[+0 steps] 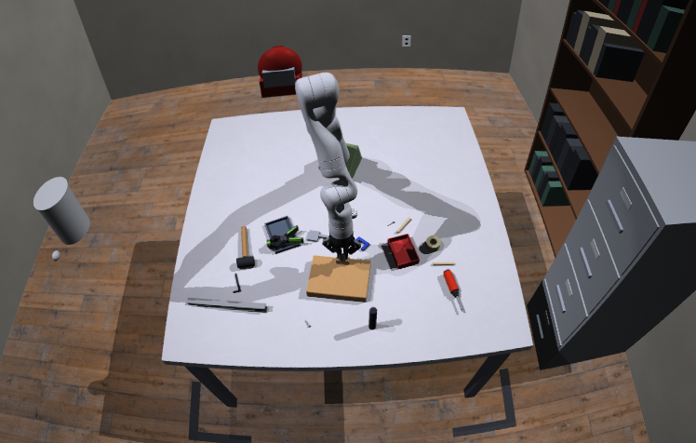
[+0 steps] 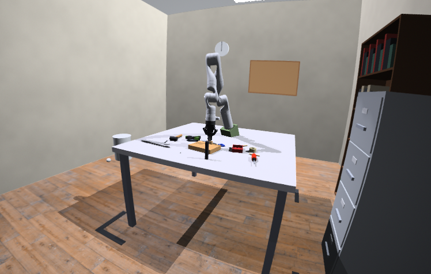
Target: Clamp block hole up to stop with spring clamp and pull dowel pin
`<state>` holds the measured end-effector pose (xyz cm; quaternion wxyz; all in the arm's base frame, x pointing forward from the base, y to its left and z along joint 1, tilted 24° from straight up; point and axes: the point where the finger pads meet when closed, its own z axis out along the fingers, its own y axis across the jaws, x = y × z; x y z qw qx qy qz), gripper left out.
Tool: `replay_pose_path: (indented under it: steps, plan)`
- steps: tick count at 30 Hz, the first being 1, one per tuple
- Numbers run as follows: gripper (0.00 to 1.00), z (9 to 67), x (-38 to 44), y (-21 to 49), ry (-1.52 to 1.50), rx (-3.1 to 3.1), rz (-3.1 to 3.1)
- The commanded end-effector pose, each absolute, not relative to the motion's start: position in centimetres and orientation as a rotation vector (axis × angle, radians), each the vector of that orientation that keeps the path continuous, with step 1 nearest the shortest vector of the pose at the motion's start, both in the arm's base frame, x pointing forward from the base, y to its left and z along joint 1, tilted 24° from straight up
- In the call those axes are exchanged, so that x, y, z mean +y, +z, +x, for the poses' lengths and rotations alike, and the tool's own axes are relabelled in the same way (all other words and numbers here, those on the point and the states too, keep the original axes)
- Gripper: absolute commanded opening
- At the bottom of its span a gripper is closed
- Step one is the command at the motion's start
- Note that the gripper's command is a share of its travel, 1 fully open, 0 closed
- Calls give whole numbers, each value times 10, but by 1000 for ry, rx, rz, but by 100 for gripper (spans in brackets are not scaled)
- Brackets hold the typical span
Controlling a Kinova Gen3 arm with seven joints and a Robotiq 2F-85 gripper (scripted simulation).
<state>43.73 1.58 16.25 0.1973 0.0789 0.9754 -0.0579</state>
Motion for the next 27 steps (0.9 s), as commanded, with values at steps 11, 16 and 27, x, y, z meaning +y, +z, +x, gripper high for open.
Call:
replay_pose_path:
  steps: [11,16,27]
  plan:
    - [34,437,16,163,-161,2730,221]
    - [34,437,16,163,-161,2730,221]
    - [34,437,16,163,-161,2730,221]
